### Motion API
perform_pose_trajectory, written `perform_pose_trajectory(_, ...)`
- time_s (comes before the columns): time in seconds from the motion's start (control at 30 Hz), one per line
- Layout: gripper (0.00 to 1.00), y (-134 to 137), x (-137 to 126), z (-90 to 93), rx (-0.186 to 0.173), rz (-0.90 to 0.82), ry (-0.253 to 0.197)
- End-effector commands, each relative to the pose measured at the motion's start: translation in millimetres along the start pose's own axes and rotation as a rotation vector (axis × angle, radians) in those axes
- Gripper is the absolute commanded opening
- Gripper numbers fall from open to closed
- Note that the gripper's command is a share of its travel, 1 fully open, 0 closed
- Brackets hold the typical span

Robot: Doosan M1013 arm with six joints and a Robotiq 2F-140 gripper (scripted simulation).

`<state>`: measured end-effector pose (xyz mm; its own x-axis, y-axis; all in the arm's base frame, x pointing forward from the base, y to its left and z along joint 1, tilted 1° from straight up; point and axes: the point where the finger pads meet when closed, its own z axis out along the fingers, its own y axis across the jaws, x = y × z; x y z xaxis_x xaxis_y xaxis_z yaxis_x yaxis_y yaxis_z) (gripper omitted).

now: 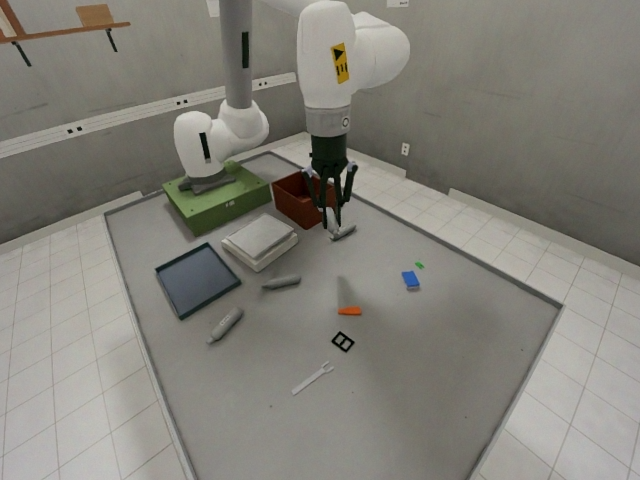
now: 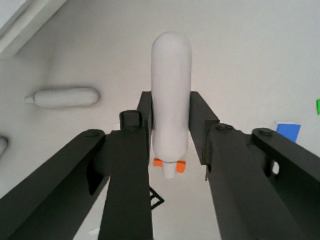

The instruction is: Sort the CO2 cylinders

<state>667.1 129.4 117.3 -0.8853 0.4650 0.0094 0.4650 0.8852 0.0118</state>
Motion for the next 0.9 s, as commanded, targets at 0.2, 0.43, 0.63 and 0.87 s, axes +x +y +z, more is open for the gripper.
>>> perform_pose_trajectory(0.2,0.1,-1,0,-3.2,-0.001,0.004,-0.001)
perform_pose_trajectory(0.43,0.1,-98,53,-11.7,-0.001,0.383,-0.001)
perform_pose_trajectory(0.63,0.1,-156,104,-3.2,-0.002,0.718,0.009)
perform_pose_trajectory(0.87,0.1,-212,146,1.1,-0.001,0.893,0.0)
